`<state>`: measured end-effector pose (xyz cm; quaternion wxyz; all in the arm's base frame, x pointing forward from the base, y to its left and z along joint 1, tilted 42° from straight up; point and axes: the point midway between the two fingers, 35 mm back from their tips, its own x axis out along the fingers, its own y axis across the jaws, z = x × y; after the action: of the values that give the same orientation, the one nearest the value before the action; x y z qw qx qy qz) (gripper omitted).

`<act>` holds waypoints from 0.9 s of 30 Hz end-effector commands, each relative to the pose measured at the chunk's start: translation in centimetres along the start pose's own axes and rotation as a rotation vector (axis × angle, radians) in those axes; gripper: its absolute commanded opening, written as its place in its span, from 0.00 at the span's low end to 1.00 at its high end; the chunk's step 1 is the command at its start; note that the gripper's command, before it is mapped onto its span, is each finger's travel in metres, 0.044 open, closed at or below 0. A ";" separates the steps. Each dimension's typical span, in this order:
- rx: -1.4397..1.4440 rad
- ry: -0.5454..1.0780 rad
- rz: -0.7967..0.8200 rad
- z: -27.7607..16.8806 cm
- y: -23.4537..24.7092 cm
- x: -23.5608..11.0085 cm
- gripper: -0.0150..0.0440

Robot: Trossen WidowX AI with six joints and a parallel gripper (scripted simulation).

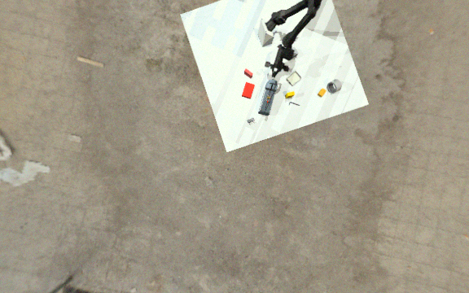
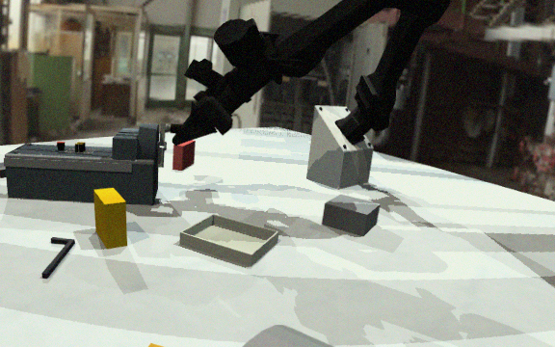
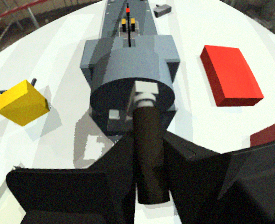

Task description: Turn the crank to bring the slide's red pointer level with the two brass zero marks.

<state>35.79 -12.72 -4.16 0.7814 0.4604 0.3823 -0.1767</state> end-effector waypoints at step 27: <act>0.008 0.001 -0.023 -0.4 -1.2 0.4 0.25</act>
<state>35.57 -12.82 -4.51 0.7814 0.4605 0.3816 -0.1782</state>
